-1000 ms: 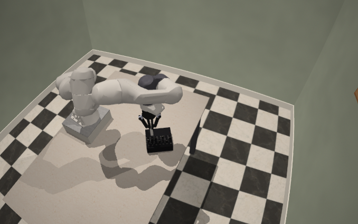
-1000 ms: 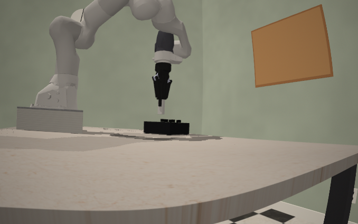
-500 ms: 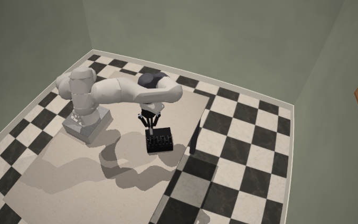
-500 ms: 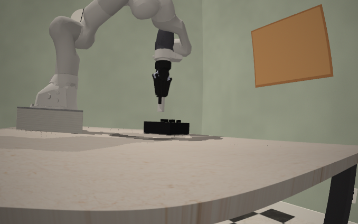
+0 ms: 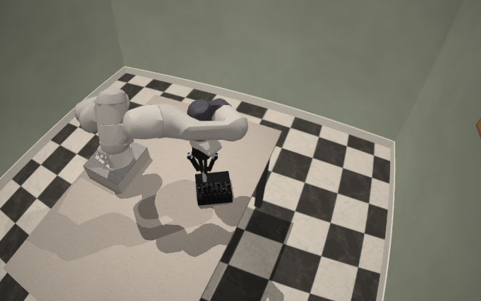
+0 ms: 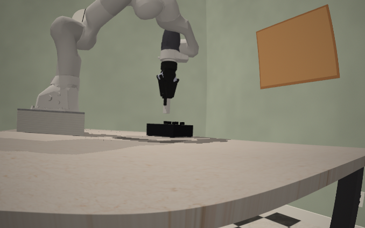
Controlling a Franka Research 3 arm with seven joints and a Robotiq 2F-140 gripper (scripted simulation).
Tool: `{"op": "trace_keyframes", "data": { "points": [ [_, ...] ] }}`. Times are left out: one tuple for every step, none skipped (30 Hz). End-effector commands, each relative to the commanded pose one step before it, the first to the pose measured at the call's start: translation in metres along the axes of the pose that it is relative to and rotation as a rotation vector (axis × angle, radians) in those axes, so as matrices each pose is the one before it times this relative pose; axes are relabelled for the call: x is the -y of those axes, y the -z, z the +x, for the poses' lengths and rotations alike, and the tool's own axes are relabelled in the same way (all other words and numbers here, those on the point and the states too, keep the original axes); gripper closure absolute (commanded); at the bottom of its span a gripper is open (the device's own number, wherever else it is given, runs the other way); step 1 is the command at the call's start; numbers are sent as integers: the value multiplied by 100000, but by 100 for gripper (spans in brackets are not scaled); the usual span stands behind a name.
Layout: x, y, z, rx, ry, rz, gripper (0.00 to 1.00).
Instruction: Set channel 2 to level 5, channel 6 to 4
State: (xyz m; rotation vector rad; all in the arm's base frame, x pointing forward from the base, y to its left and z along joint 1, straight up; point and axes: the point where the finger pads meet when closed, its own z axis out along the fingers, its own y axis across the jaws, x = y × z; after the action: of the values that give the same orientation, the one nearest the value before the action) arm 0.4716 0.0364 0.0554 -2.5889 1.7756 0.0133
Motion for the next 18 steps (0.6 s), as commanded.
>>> {"op": "trace_keyframes", "data": {
  "points": [
    [767,-130,161,157,-27920,36,100],
    [371,-22,73,150,-3555,-84,100],
    [404,-24,69,154,-3579,-79,100],
    [435,-26,63,158,-3588,-65,100],
    [461,-27,55,163,-3594,-44,100],
    [483,-28,45,169,-3602,-18,100],
    [500,-28,34,176,-3615,12,100],
    [513,-28,20,183,-3632,42,100],
    [520,-27,6,180,-3652,75,100],
    [0,0,0,0,0,0,100],
    [0,0,0,0,0,0,100],
    [521,-25,-10,425,-9398,301,100],
    [515,-23,-55,128,-3293,-47,100],
    [504,-19,-69,148,-3503,29,100],
    [488,-15,-83,168,-3550,89,100],
    [466,-11,-96,177,-3589,153,100],
    [440,-8,-106,189,-3613,196,100],
    [409,-5,-115,198,-3616,214,100]
  ]
}}
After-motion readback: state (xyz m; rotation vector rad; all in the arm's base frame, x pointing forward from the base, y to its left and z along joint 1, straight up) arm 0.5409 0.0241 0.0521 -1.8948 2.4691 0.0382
